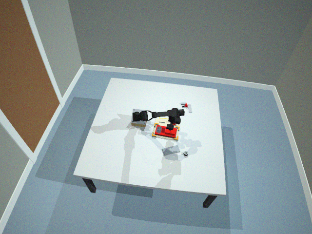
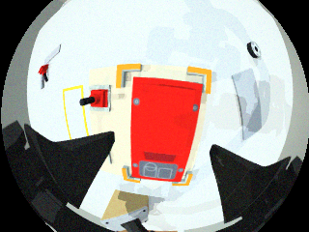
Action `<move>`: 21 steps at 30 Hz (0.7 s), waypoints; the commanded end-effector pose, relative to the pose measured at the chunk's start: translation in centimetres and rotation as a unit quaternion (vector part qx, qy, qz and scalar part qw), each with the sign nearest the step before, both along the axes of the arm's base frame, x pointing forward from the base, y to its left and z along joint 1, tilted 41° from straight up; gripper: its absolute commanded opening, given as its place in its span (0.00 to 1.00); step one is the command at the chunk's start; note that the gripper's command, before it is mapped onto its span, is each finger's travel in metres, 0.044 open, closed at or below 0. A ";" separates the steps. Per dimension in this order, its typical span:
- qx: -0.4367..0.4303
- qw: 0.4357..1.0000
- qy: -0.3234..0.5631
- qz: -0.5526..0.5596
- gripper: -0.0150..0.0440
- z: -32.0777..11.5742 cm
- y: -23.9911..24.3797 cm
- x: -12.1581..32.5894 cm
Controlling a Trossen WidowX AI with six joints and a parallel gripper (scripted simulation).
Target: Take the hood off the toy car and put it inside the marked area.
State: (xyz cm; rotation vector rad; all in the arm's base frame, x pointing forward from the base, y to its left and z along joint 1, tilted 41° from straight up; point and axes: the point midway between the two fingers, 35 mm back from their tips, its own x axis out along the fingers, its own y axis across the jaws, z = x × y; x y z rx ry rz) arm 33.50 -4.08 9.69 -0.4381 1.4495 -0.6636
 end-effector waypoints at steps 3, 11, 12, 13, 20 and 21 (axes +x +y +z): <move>-0.004 1.000 0.015 0.005 1.00 0.0 -0.3 0.0; -0.004 1.000 0.015 0.005 1.00 -0.3 -0.6 0.0; -0.004 1.000 0.015 0.005 1.00 -0.4 -0.6 0.0; -0.004 1.000 0.015 0.005 1.00 -0.4 -0.7 0.0; -0.004 1.000 0.015 0.005 1.00 -0.8 -0.9 0.0; -0.004 1.000 0.015 0.005 1.00 -0.8 -1.0 0.0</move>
